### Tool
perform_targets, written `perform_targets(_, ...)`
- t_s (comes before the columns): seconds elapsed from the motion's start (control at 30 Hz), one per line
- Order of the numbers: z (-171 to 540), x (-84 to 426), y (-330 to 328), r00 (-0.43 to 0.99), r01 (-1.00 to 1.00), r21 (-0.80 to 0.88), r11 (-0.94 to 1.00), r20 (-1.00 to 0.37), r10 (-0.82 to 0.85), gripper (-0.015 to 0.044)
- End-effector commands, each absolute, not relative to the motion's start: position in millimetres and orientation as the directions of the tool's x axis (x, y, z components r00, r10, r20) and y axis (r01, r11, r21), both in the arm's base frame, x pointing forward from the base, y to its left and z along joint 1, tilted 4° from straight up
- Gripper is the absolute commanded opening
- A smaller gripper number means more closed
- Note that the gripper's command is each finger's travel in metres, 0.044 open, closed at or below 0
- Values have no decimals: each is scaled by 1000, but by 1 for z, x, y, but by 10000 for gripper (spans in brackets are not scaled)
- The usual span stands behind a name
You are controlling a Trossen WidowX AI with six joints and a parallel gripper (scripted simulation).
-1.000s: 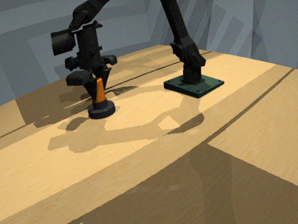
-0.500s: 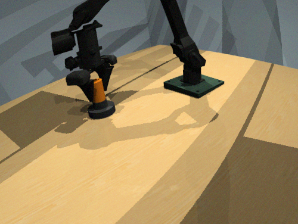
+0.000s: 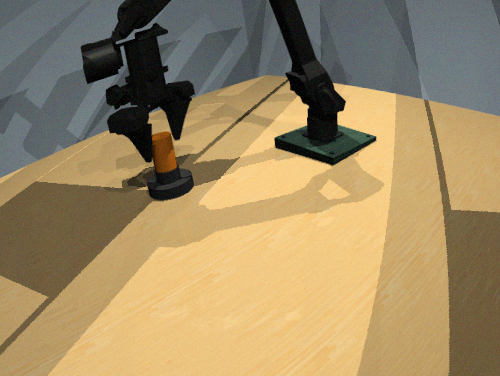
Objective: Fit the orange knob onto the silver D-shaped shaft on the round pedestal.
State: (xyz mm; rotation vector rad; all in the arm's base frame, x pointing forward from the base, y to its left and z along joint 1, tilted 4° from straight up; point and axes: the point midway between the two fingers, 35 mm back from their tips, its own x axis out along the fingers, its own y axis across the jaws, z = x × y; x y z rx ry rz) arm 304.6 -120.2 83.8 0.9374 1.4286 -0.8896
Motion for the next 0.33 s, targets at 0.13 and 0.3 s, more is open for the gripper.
perform_targets(0.13, 157, 308, -124, -9, 918, 10, 396, -999, 45, 440)
perform_targets(0.3, 157, 310, -125, -9, 918, 10, 396, -999, 45, 440)
